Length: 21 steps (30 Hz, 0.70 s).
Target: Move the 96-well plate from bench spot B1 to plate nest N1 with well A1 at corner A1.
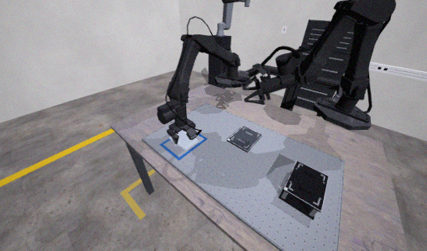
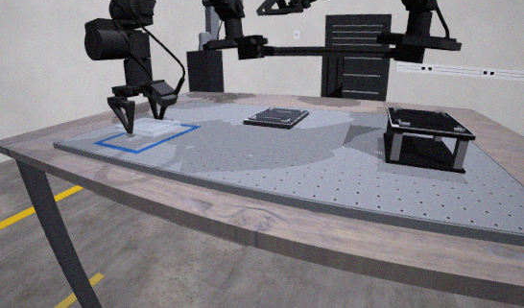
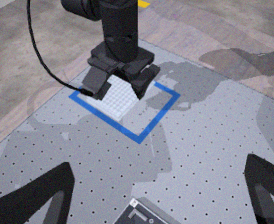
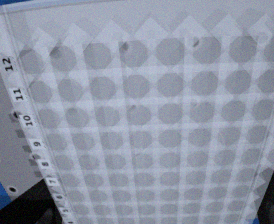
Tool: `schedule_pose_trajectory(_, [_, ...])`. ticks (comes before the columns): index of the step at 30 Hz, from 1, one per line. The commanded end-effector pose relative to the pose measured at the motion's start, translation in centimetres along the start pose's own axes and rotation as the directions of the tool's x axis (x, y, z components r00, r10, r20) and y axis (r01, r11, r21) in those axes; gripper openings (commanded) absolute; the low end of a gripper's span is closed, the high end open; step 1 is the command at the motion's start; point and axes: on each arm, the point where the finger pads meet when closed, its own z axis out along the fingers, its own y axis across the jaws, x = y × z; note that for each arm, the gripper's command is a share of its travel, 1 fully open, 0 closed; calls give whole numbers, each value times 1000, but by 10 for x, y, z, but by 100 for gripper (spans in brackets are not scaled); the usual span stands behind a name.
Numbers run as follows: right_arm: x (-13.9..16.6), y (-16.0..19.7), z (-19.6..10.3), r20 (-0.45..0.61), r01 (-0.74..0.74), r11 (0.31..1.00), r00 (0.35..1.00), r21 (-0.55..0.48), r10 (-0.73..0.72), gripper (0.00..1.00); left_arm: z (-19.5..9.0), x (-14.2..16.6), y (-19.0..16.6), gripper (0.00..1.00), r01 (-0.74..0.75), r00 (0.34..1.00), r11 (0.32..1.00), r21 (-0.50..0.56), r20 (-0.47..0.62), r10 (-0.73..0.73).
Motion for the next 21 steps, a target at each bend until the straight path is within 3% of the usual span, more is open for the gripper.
schedule_pose_trajectory(1, [3, -19, -9, 19, -14, 999, 1000, 45, 13, 81, -3, -19, -4, 100, -11, 999, 1000, 14, 50, 10])
schedule_pose_trajectory(21, [4, -9, -1, 19, -10, 999, 1000, 43, 9, 81, -3, -19, -4, 100, -11, 999, 1000, 14, 50, 10])
